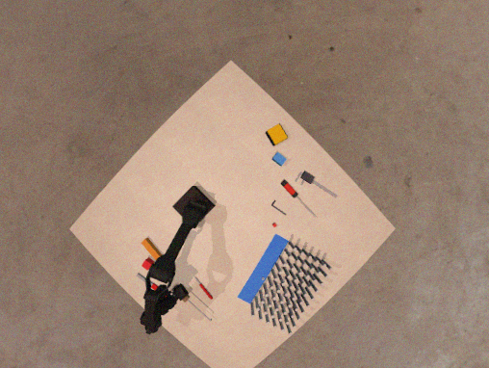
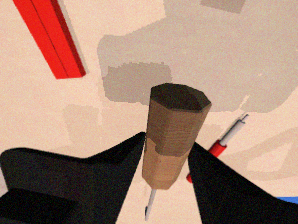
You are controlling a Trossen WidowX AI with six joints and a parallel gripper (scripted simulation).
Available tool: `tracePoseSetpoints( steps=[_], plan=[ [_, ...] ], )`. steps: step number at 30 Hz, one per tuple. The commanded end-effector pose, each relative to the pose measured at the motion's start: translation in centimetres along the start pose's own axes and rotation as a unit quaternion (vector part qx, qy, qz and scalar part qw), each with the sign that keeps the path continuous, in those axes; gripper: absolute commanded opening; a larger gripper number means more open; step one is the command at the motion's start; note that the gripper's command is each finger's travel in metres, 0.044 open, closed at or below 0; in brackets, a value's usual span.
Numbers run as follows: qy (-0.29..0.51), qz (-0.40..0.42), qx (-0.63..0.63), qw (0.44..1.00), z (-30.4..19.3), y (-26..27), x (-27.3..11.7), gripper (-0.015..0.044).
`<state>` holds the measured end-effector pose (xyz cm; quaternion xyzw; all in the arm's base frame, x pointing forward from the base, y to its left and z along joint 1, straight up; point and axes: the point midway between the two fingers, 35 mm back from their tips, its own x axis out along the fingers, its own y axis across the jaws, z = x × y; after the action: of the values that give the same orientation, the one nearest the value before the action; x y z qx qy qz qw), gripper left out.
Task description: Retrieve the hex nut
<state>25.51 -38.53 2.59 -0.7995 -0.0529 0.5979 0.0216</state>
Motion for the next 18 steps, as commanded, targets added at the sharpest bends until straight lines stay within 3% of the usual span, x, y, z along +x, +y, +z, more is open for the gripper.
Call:
tracePoseSetpoints(
  steps=[1,18],
  plan=[
    [0.003,-0.004,-0.001,1.0,0.1,-0.1,0.5,0.0],
    [0.003,-0.004,-0.001,1.0,0.6,-0.2,1.8,0.0]
  ],
)
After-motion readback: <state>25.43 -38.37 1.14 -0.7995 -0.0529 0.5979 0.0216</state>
